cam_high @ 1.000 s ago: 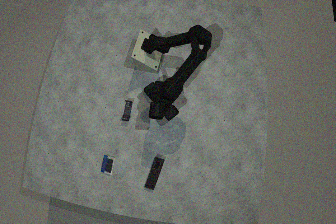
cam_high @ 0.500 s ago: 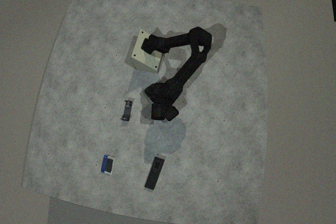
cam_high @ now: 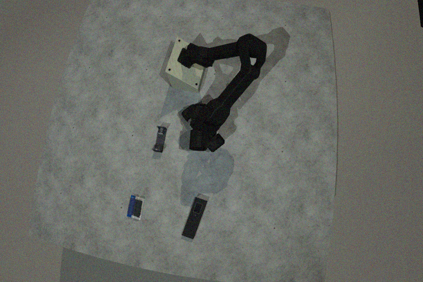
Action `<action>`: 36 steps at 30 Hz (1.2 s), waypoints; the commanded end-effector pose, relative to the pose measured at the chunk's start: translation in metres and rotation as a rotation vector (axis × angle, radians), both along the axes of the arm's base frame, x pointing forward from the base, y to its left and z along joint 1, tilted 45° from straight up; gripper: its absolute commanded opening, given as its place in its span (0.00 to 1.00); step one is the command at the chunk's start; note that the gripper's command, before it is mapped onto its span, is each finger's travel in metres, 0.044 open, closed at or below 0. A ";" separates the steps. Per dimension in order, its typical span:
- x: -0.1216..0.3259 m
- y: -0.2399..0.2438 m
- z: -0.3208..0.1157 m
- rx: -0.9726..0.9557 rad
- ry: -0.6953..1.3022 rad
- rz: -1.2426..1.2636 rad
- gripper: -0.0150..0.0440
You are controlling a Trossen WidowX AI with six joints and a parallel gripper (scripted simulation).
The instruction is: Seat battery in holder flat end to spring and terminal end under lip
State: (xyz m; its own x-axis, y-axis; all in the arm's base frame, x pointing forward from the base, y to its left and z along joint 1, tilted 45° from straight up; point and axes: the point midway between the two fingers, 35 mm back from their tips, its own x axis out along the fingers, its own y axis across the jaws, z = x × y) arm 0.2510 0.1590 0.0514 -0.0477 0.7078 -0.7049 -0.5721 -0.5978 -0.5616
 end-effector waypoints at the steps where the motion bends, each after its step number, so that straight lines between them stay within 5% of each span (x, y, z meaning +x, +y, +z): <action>1: 0.004 -0.018 0.018 -0.001 -0.010 -0.004 0.38; 10: 0.006 -0.034 0.032 -0.003 0.019 -0.033 0.38; 36: 0.068 -0.122 -0.030 -0.084 1.163 -1.208 0.38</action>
